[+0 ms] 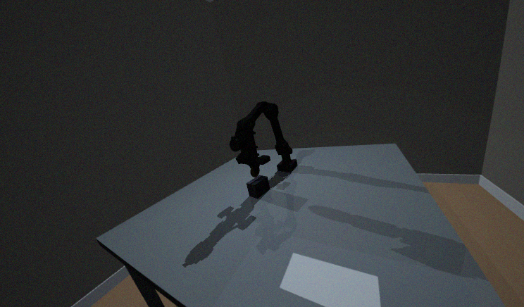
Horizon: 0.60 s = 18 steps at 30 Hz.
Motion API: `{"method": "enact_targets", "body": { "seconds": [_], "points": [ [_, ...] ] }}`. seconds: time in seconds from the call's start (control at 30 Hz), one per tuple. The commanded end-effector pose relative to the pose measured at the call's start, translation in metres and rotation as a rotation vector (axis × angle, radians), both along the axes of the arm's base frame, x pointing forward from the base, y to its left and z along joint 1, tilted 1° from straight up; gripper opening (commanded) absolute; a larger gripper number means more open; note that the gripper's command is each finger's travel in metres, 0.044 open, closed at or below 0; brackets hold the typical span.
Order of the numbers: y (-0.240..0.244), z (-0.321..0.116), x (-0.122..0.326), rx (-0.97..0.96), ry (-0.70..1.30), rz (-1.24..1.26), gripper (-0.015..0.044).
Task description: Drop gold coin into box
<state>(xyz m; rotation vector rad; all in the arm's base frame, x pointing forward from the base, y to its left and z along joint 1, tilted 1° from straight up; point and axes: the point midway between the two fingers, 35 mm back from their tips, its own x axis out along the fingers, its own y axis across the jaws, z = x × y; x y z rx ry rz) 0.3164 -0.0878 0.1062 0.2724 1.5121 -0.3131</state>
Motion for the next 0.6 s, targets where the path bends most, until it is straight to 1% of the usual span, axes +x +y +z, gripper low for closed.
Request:
{"method": "enact_targets", "body": {
  "seconds": [0.0,0.57],
  "points": [
    [0.0008,0.0002,-0.0022,0.001,0.002,0.004,0.0000],
    [-0.0002,0.0048,0.0011,-0.001,-0.003,0.001,0.0000]
  ]
}}
